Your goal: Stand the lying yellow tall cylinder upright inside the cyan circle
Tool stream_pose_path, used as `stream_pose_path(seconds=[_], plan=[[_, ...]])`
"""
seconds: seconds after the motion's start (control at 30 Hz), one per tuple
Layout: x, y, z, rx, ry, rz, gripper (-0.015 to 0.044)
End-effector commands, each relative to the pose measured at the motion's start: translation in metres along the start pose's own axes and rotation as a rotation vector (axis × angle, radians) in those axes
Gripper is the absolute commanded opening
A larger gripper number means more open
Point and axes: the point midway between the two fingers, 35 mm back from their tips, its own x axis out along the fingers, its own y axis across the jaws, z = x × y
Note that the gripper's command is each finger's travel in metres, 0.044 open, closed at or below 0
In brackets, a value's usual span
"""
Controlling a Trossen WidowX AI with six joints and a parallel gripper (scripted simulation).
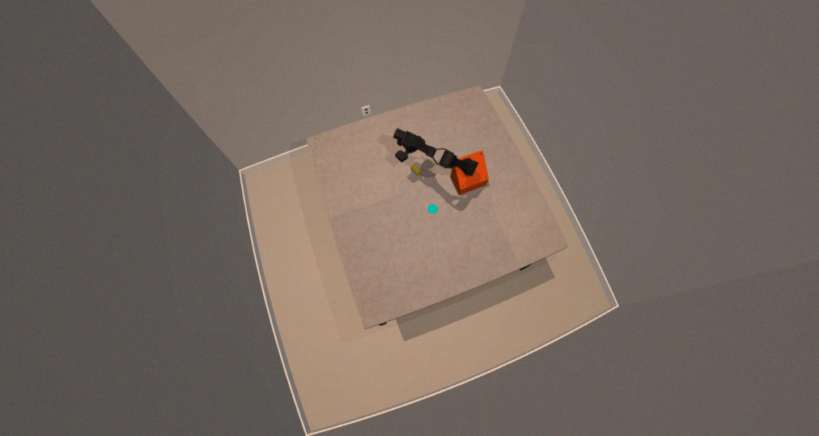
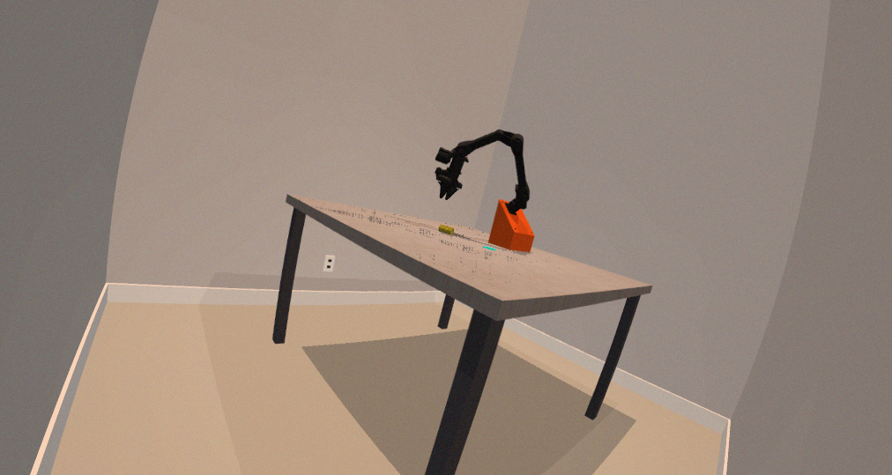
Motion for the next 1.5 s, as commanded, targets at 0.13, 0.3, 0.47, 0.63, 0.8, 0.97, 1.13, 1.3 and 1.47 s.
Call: stream_pose_path(seconds=[0.13,0.3,0.47,0.63,0.8,0.97,1.13,1.3,1.47], plan=[[0.022,-0.01,-0.026,0.067,0.132,-0.013,0.0309],[0.041,-0.009,-0.027,0.068,0.13,-0.013,0.0309],[0.104,-0.008,-0.035,0.068,0.132,-0.012,0.0309],[0.132,-0.011,-0.043,0.067,0.138,-0.011,0.0309],[0.132,-0.011,-0.043,0.067,0.138,-0.011,0.0231],[0.132,-0.011,-0.043,0.067,0.138,-0.011,0.0105],[0.132,-0.011,-0.043,0.067,0.138,-0.011,0.0105],[0.12,-0.009,-0.039,0.068,0.135,-0.011,0.0105],[0.105,-0.008,-0.036,0.068,0.132,-0.012,0.0105]])
